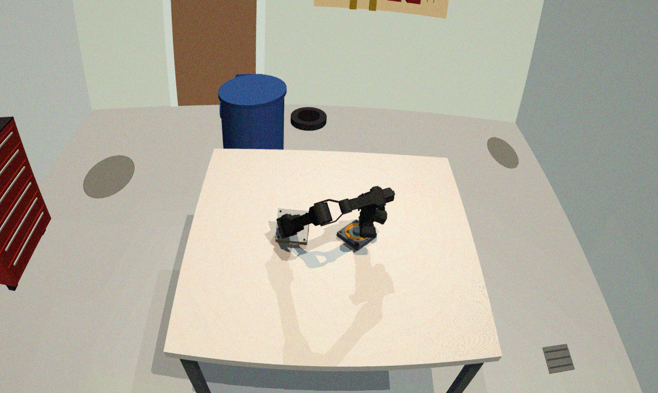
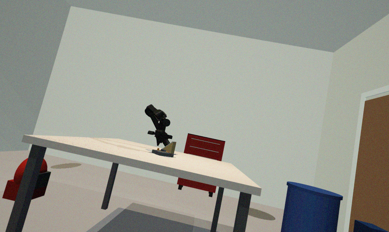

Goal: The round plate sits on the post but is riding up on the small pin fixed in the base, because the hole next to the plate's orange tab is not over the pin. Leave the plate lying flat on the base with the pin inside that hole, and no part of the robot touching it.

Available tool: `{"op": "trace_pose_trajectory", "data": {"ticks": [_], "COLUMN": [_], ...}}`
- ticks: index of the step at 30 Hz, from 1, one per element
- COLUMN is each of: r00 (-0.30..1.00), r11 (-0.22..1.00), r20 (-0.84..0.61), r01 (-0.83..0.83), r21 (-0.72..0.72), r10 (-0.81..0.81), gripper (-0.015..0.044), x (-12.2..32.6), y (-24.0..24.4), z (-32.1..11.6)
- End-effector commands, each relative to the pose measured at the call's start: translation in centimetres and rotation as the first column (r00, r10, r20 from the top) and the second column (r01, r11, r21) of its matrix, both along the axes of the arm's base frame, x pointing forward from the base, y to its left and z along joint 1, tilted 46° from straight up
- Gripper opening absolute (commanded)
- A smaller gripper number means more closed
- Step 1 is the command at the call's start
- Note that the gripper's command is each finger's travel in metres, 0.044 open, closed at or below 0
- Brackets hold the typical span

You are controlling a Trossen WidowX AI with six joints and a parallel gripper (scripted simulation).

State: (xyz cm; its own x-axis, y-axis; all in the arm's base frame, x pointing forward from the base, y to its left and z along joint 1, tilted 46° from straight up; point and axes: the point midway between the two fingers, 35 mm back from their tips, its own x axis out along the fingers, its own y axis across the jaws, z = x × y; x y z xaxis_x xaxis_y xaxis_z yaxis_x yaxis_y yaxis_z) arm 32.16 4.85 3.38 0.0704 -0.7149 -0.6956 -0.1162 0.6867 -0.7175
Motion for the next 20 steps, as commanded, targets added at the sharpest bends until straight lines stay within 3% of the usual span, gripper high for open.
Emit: {"op": "trace_pose_trajectory", "data": {"ticks": [1, 20], "r00": [1.0, 1.0], "r11": [1.0, 1.0], "r20": [0.002, 0.005], "r01": [-0.001, -0.008], "r21": [0.006, 0.003], "r10": [0.001, 0.008], "gripper": [0.0, 0.0], "x": [-0.17, 0.0], "y": [1.51, 1.24], "z": [1.45, 1.11]}}
